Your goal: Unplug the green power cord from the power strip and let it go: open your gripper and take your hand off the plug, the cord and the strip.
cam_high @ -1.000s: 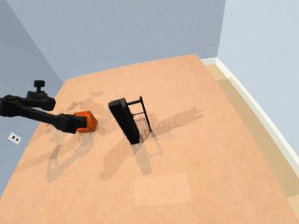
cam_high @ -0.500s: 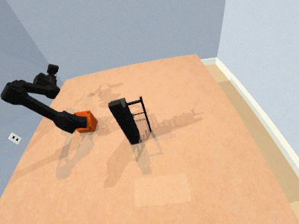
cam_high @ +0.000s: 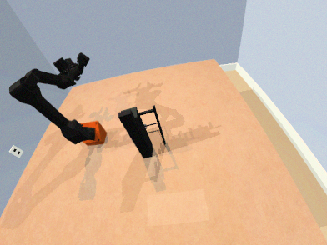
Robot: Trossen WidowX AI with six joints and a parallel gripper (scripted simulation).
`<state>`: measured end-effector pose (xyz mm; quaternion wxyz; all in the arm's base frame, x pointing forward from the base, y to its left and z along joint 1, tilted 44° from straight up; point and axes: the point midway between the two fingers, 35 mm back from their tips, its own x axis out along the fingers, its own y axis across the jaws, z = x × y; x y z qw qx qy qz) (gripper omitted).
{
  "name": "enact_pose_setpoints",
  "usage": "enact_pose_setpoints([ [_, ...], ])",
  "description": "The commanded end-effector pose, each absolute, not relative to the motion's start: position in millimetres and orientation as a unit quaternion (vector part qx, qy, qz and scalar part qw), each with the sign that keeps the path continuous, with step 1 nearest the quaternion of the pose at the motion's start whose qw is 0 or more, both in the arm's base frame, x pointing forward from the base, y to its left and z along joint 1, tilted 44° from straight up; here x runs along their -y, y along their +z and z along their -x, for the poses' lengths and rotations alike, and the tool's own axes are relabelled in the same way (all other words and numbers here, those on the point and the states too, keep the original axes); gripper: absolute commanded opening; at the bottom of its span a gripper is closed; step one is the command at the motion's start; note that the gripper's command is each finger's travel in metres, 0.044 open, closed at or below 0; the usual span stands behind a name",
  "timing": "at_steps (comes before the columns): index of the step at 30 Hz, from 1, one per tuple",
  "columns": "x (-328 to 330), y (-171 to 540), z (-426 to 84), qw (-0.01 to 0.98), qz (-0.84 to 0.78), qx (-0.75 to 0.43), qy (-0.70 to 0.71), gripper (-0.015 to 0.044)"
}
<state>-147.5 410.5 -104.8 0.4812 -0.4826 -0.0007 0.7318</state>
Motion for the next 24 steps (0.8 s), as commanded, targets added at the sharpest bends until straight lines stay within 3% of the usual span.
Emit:
enact_pose_setpoints([
  [1,-418.2,-106.6,100.9,0.494,0.53,-0.027,0.689,0.016],
  [11,-381.6,-101.7,-73.0,0.477,0.681,-0.181,0.526,0.016],
  [18,-306.1,-74.6,-171.7,0.407,0.742,-0.318,0.428,0.016],
  [24,-222.5,-35.7,-227.7,0.318,0.755,-0.439,0.369,0.016],
])
